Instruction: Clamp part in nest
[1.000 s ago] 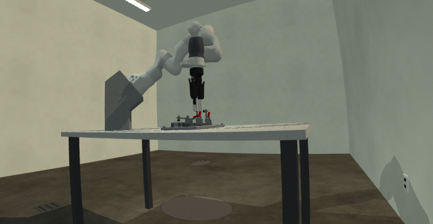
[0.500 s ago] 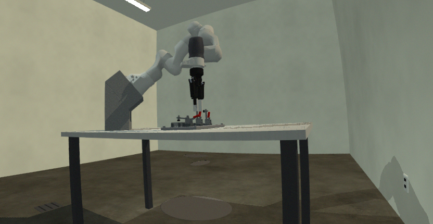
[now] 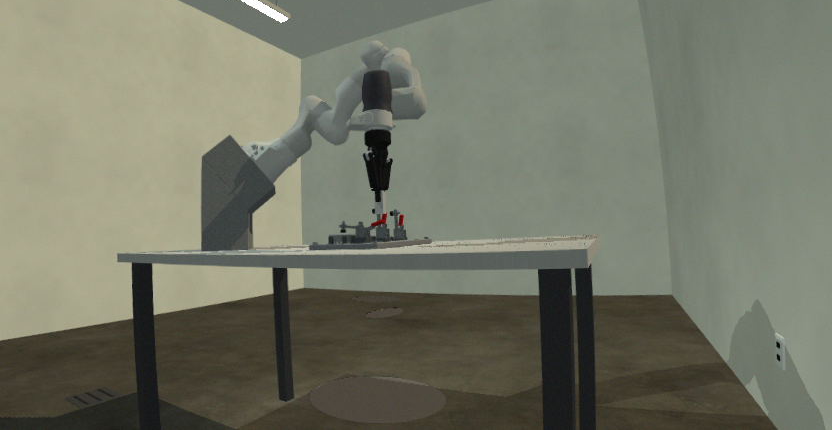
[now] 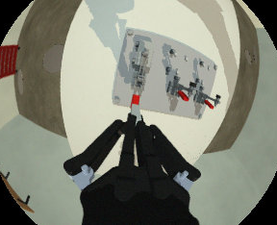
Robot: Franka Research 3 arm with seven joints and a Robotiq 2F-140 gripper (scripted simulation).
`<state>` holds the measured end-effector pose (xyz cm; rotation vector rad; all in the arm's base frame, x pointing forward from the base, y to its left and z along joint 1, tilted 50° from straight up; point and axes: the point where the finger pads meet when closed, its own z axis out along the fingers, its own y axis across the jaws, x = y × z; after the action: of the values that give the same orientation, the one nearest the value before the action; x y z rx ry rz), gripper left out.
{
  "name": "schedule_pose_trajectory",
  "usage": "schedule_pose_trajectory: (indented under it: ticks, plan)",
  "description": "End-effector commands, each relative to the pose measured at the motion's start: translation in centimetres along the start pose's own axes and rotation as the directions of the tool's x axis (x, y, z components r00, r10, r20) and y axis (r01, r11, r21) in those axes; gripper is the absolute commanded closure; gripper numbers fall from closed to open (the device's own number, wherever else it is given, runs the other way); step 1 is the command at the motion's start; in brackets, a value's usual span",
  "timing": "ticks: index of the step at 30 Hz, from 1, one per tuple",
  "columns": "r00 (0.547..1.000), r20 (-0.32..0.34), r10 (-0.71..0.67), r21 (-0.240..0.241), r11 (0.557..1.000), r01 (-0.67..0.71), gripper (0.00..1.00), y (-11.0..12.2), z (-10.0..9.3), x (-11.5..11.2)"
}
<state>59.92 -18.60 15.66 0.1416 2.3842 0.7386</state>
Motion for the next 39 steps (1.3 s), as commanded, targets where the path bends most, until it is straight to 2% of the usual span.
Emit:
schedule_pose_trajectory:
  ticks: [1, 39]
  plan:
    - [1.000, -0.003, 0.005, -0.002, 1.000, -0.005, 1.00, 0.00, -0.06, 0.15]
    - [1.000, -0.003, 0.005, -0.002, 1.000, -0.005, 1.00, 0.01, -0.06, 0.47]
